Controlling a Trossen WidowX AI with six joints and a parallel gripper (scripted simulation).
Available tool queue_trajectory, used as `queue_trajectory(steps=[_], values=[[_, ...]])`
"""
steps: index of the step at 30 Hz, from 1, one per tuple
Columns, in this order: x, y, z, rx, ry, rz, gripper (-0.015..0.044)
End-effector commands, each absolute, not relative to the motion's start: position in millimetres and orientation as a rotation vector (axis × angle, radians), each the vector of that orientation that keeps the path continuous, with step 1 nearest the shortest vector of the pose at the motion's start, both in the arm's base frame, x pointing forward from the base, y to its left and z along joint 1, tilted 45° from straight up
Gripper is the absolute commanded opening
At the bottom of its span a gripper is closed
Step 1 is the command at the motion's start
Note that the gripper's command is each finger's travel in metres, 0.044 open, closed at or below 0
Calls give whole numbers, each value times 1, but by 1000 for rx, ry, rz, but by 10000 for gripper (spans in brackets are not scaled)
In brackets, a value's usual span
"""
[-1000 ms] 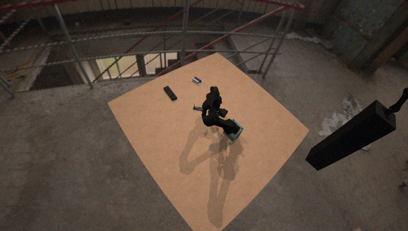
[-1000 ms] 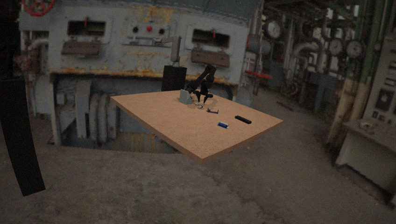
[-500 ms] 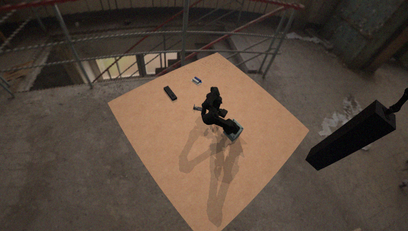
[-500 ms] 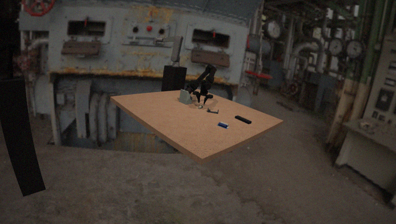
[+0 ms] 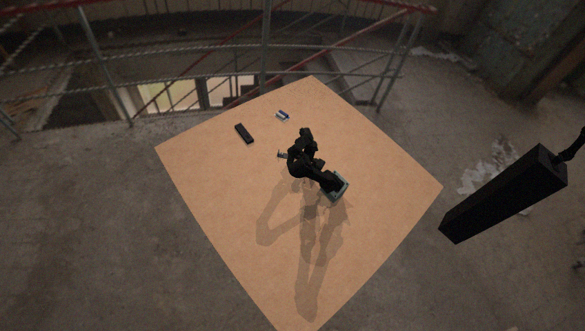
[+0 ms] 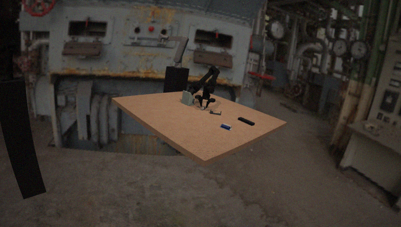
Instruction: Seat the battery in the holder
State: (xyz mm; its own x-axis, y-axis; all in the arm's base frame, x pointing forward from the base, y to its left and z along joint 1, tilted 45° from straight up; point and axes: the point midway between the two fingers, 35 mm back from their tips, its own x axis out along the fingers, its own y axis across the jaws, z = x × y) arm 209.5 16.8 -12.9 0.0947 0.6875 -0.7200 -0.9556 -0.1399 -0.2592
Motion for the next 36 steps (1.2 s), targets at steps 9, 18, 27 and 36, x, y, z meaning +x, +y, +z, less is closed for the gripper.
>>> queue_trajectory(steps=[9,18,27,36], values=[[205,33,-28,-854,402,1497,242],[205,33,-28,-854,402,1497,137],[205,33,-28,-854,402,1497,80],[205,15,-11,-856,406,1496,80]])
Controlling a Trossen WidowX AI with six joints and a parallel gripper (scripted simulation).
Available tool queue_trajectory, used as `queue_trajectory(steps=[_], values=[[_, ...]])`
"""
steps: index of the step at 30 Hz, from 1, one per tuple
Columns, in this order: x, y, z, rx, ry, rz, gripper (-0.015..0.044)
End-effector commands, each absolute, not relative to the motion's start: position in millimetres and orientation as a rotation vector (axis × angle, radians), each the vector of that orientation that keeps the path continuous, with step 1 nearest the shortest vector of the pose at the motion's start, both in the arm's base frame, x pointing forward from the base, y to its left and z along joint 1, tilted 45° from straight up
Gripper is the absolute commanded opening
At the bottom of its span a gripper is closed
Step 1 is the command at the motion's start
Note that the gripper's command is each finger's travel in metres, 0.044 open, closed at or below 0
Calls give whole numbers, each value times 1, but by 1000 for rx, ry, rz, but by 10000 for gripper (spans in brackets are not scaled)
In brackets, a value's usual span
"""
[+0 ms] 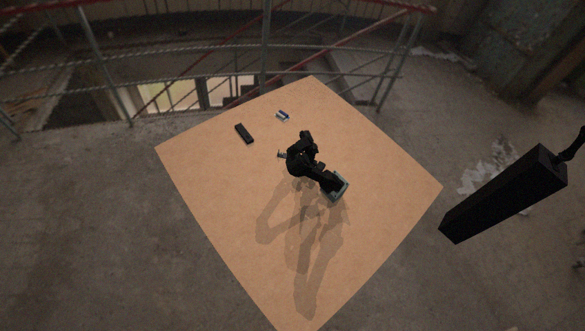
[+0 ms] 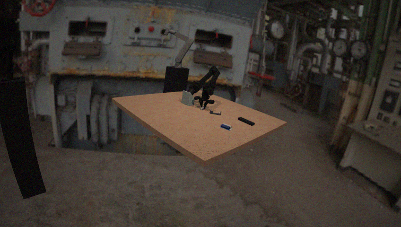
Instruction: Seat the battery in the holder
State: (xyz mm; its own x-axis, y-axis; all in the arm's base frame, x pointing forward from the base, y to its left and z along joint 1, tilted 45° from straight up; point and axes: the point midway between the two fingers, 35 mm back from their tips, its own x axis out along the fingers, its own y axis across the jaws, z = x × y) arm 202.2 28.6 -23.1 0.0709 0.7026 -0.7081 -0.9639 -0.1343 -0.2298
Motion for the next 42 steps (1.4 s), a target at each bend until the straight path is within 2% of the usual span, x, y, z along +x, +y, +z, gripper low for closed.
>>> queue_trajectory(steps=[1,10,32,42], values=[[204,10,-6,-856,406,1496,80],[205,-3,9,-833,424,1488,80],[307,-21,36,-100,1008,1096,80],[334,-20,45,110,1141,944,80]])
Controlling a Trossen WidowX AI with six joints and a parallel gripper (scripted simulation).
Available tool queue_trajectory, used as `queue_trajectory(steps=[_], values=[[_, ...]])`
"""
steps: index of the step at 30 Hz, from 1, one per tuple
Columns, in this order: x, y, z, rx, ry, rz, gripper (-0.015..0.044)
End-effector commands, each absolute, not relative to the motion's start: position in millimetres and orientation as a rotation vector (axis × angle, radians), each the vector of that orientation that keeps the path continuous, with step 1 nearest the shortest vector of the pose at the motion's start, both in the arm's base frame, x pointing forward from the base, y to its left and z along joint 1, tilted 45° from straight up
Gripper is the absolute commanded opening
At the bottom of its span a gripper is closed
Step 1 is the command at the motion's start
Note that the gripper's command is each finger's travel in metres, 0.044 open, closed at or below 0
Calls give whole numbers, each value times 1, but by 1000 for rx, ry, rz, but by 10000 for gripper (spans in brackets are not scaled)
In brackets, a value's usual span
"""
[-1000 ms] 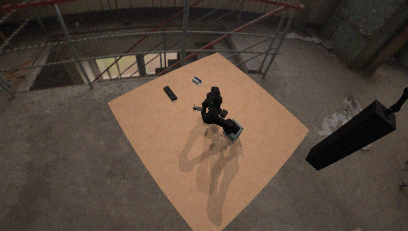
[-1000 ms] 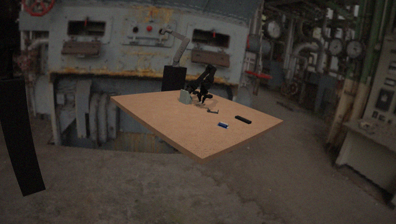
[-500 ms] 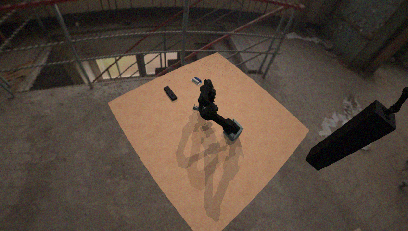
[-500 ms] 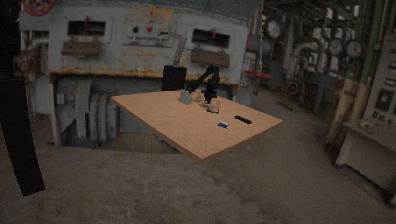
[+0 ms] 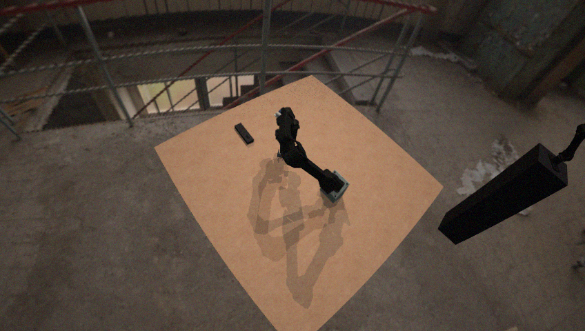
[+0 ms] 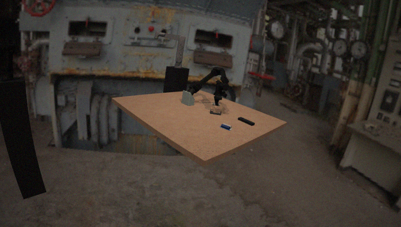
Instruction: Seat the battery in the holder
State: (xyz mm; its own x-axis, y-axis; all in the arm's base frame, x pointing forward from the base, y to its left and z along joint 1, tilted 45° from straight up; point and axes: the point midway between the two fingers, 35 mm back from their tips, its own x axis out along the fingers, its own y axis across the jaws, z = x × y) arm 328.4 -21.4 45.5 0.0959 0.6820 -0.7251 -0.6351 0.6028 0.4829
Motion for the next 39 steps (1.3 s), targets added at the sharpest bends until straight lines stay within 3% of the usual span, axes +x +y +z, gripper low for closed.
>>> queue_trajectory(steps=[1,39], values=[[334,-20,45,110,1141,944,80],[337,14,10,-94,1485,994,80]])
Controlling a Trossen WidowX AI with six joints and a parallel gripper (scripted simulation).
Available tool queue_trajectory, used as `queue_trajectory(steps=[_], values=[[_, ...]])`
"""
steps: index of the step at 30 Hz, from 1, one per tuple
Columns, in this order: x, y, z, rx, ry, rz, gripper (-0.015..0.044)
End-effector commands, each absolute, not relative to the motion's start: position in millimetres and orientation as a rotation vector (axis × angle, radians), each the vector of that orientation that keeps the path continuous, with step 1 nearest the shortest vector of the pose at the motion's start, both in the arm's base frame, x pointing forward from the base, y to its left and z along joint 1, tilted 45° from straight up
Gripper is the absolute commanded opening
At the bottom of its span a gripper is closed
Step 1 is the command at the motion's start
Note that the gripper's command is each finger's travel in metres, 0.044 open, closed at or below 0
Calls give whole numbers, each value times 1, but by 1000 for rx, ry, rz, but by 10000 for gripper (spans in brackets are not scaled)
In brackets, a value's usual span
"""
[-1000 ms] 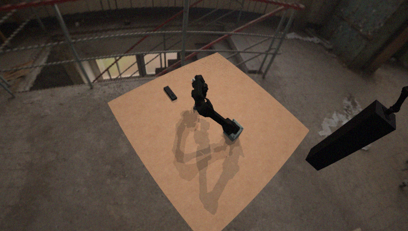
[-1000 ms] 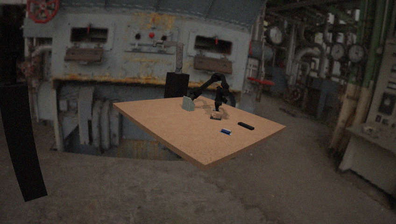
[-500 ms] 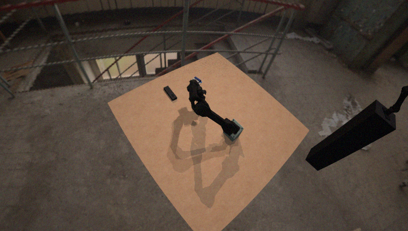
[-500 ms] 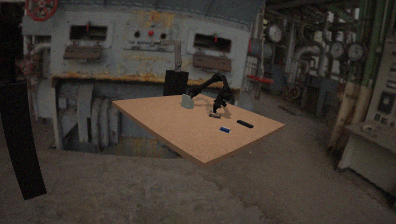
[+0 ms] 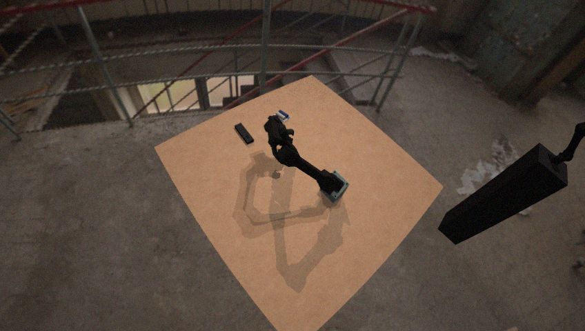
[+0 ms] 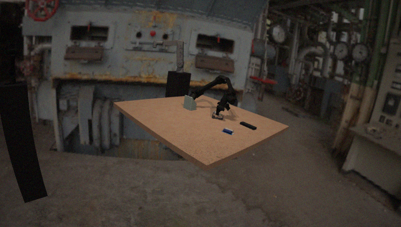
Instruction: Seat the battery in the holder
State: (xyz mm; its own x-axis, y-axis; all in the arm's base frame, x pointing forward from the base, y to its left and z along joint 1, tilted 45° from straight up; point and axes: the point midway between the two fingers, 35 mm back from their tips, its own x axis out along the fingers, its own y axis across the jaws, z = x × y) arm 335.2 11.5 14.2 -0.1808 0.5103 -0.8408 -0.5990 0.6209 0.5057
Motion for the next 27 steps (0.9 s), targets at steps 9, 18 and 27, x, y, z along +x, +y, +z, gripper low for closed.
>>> queue_trajectory(steps=[9,18,27], values=[[339,19,8,-135,1552,1001,80],[341,22,7,-170,1604,1006,80],[345,25,9,-170,1604,1006,80]])
